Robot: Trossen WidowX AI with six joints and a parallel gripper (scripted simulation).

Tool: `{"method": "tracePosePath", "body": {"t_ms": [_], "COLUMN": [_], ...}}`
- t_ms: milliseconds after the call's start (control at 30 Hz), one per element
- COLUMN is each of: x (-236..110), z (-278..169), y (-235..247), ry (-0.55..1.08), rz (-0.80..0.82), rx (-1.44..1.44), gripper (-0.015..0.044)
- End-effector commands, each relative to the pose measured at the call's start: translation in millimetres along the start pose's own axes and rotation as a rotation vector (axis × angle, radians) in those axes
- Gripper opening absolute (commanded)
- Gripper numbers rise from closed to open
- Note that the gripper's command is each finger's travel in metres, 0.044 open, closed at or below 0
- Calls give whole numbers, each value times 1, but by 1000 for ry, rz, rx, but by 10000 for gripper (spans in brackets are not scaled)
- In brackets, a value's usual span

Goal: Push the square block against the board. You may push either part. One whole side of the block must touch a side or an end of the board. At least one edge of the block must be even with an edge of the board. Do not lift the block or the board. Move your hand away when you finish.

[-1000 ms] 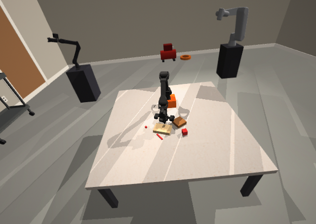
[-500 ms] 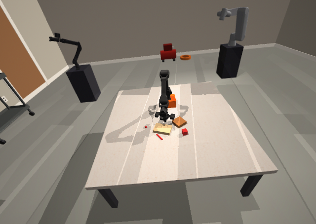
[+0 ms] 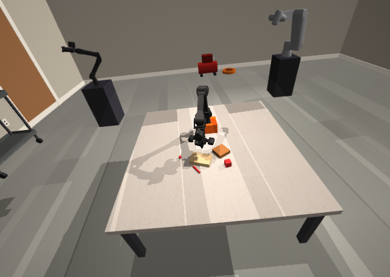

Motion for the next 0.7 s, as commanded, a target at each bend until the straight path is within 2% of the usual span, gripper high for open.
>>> {"method": "tracePosePath", "body": {"t_ms": [0,400,600,667], "x": [-6,-4,1,26], "z": [35,132,141,142], "y": [-10,-56,-63,-63], "ry": [-9,-18,-18,-18], "rz": [4,0,-1,-1], "rx": [3,6,6,6], "gripper": [0,0,0,0]}}
Point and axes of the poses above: the point midway between the two fingers, 35 mm back from their tips, its own x axis out along the fingers, its own y axis across the jaws, z = x × y, the point moved 8 cm from there along -x, back along the fingers, and after that the axes turned 4 degrees about -x, right-handed, at the moved point
